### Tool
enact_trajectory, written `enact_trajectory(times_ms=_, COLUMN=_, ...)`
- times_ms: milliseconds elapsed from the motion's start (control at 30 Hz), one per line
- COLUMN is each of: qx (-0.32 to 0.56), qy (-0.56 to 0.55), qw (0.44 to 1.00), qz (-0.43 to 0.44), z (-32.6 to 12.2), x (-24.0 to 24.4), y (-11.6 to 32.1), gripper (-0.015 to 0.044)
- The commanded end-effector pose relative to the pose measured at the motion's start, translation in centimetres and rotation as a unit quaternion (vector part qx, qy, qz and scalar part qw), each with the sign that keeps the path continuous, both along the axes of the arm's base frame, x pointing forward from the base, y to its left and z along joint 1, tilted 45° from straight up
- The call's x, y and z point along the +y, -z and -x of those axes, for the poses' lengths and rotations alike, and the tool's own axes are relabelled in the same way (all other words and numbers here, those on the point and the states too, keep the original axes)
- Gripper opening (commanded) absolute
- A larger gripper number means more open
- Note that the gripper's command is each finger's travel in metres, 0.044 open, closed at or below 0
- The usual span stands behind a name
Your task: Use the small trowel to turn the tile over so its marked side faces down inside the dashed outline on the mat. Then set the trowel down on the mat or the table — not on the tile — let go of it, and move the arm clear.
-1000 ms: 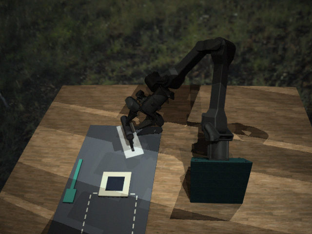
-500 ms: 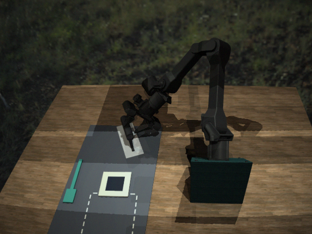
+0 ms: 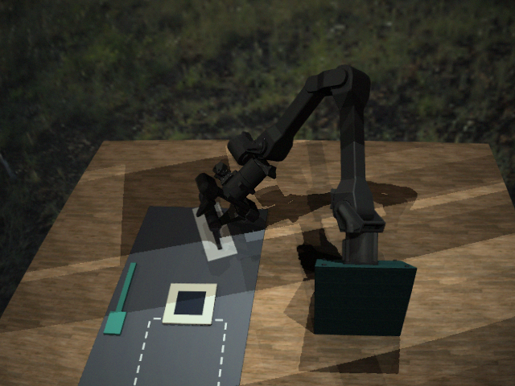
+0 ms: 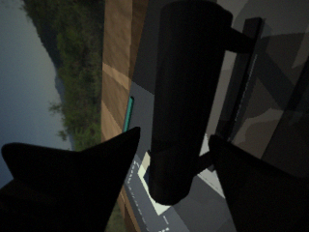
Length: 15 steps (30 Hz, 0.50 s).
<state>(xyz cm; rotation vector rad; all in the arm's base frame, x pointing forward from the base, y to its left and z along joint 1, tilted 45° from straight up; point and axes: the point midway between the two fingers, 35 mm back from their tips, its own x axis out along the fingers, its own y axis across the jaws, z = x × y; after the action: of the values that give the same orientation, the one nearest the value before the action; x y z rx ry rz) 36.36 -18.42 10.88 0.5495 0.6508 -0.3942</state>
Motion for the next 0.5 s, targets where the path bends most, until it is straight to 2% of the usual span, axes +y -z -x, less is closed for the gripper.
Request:
enact_trajectory(times_ms=0, qx=-0.001, qy=0.003, qw=1.000, qz=0.001, z=-0.63, x=-0.21, y=0.41, gripper=0.0300)
enact_trajectory(times_ms=200, qx=-0.001, qy=0.003, qw=1.000, qz=0.001, z=-1.14, x=-0.30, y=0.95, gripper=0.0300)
enact_trajectory(times_ms=400, qx=-0.001, qy=0.003, qw=1.000, qz=0.001, z=-1.14, x=-0.30, y=0.95, gripper=0.0142)
enact_trajectory(times_ms=467, qx=-0.001, qy=0.003, qw=1.000, qz=0.001, z=-1.14, x=-0.30, y=0.95, gripper=0.0129)
